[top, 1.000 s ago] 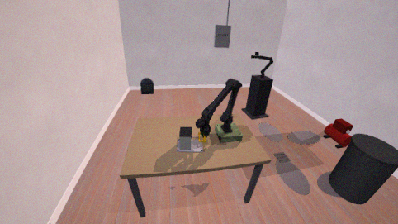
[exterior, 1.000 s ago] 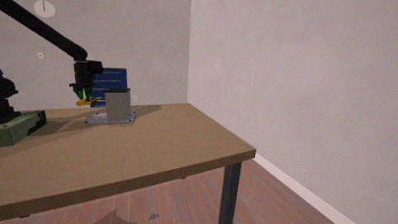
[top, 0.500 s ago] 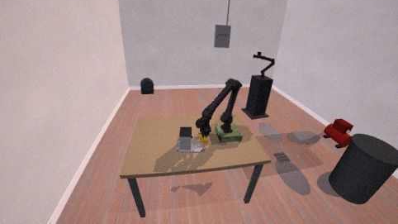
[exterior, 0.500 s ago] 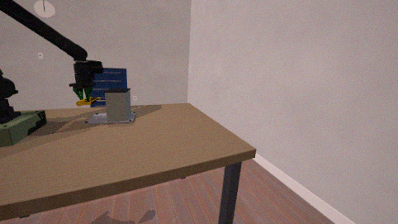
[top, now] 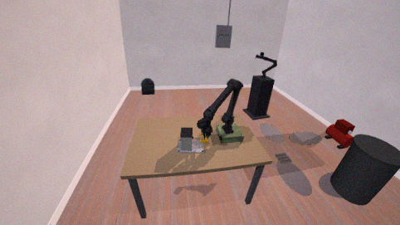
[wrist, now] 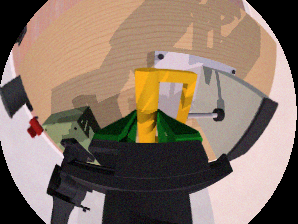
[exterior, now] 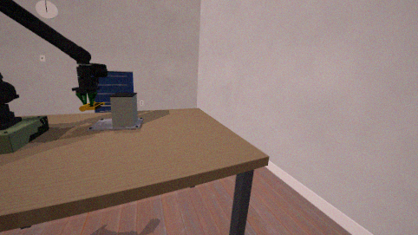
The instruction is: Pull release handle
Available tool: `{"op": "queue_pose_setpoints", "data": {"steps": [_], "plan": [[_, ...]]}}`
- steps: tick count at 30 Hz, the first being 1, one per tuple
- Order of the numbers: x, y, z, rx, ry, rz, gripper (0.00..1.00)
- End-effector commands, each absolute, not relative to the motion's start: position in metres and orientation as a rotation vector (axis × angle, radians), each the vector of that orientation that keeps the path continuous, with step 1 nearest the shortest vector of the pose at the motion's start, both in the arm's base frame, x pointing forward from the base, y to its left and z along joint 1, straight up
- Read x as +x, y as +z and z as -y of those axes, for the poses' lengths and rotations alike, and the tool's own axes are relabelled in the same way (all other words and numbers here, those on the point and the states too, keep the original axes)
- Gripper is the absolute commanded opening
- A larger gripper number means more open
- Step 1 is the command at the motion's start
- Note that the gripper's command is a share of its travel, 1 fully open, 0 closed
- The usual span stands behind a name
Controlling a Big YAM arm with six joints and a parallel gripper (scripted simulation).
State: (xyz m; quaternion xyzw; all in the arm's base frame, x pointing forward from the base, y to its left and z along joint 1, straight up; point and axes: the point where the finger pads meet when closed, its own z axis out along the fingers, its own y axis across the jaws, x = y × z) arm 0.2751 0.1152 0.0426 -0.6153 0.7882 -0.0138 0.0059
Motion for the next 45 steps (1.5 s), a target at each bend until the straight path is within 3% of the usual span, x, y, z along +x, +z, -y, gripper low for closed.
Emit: {"op": "queue_pose_setpoints", "data": {"steps": [1,45], "plan": [[0.241,0.040,-0.126,-1.963,0.006,-2.474,0.00],[0.201,0.044,-0.127,-2.001,0.079,-2.528,0.00]]}}
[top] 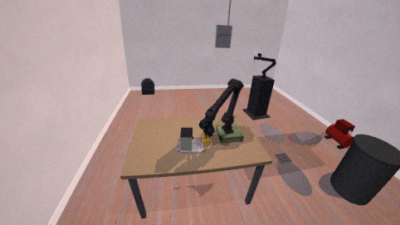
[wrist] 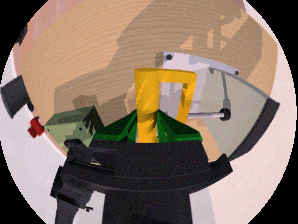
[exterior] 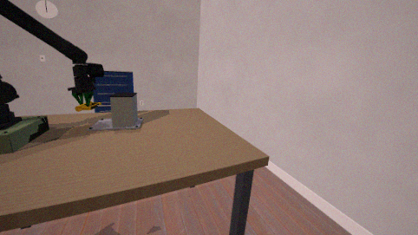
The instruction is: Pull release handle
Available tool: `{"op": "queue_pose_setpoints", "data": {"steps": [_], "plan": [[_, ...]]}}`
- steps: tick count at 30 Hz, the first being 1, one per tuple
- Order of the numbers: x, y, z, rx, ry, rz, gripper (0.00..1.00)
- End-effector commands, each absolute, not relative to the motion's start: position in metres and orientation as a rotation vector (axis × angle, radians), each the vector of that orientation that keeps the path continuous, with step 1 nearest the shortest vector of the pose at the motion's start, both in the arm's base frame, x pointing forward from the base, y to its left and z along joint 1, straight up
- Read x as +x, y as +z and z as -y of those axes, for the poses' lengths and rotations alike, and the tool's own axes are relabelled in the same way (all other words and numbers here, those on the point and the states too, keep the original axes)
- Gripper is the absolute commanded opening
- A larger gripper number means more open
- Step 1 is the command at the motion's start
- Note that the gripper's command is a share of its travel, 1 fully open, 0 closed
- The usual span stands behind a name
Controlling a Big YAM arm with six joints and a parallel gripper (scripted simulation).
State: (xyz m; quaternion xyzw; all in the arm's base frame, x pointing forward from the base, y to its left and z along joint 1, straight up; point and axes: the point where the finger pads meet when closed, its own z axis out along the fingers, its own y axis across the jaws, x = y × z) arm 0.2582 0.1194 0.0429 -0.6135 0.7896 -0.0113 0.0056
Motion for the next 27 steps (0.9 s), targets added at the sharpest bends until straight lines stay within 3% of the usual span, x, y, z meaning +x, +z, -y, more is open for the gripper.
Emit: {"op": "queue_pose_setpoints", "data": {"steps": [1,22,23,27], "plan": [[0.201,0.044,-0.127,-2.001,0.079,-2.528,0.00],[0.201,0.044,-0.127,-2.001,0.079,-2.528,0.00],[0.249,0.039,-0.125,-1.960,-0.003,-2.469,0.00],[0.249,0.039,-0.125,-1.960,-0.003,-2.469,0.00]]}}
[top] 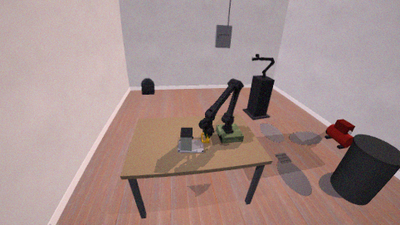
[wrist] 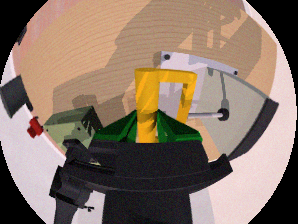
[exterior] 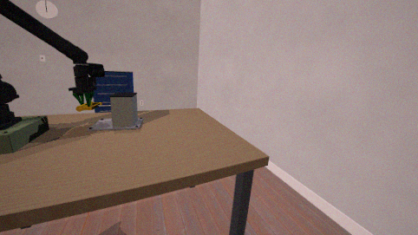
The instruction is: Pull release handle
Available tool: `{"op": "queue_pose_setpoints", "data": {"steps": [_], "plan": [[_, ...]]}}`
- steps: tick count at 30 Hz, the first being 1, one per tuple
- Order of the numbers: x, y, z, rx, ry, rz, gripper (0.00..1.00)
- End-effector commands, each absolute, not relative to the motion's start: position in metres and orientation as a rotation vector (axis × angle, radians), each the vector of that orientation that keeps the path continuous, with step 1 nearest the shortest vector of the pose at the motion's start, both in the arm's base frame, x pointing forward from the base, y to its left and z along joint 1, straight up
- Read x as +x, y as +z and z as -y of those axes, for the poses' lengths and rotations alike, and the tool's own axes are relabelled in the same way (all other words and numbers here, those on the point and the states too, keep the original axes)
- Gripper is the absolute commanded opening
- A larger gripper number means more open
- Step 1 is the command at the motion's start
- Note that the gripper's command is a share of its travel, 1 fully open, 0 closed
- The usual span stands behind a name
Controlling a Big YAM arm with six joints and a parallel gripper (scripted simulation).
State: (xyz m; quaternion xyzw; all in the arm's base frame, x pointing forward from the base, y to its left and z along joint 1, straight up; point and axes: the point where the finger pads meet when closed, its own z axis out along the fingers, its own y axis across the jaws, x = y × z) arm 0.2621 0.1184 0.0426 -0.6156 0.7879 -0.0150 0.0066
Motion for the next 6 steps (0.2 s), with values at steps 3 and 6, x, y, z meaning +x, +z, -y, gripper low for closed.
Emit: {"op": "queue_pose_setpoints", "data": {"steps": [3,6], "plan": [[0.2489,0.0393,-0.1249,-1.960,-0.003,-2.469,0.00],[0.2489,0.0393,-0.1249,-1.960,-0.003,-2.469,0.00]]}}
